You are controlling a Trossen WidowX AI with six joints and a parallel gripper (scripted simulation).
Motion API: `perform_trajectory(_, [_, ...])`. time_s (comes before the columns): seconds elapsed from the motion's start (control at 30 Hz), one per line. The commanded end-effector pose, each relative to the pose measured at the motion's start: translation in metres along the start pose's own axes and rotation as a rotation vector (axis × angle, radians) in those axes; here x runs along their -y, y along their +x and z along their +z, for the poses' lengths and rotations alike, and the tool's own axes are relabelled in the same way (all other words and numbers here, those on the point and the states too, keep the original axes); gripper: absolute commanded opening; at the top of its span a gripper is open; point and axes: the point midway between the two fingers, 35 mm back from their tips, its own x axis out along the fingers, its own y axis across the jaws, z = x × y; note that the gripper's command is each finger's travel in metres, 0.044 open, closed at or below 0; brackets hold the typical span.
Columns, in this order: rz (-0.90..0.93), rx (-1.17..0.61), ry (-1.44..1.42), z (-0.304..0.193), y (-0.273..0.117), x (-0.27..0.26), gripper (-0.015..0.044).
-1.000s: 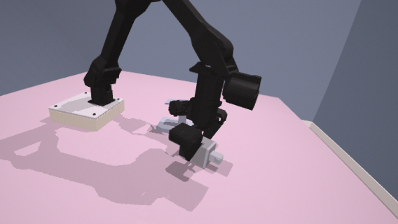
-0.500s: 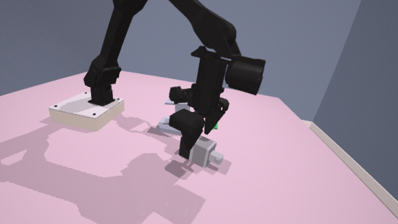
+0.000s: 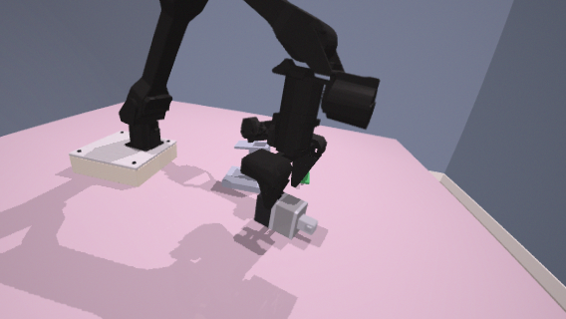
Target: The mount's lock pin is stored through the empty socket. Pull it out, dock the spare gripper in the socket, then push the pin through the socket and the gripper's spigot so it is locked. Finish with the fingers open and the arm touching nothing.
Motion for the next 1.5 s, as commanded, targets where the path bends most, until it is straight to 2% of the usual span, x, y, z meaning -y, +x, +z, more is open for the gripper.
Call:
perform_trajectory(0.0, [0.000, 0.000, 0.000, 0.000, 0.001, 0.000, 0.0440])
perform_trajectory(0.23, [0.000, 0.000, 0.000, 0.000, -0.006, 0.000, 0.0440])
perform_trajectory(0.47, [0.000, 0.000, 0.000, 0.001, -0.054, 0.000, 0.0440])
perform_trajectory(0.6, [0.000, 0.000, 0.000, 0.001, -0.060, 0.000, 0.0440])
perform_trajectory(0.67, [0.000, -0.038, 0.000, -0.001, -0.053, 0.000, 0.0440])
perform_trajectory(1.03, [0.003, -0.535, 0.003, -0.001, -0.081, 0.001, 0.0440])
perform_trajectory(1.33, [0.003, -0.543, 0.004, -0.001, -0.080, 0.001, 0.0440])
perform_trajectory(1.47, [0.003, -0.543, 0.004, -0.003, -0.065, 0.001, 0.0440])
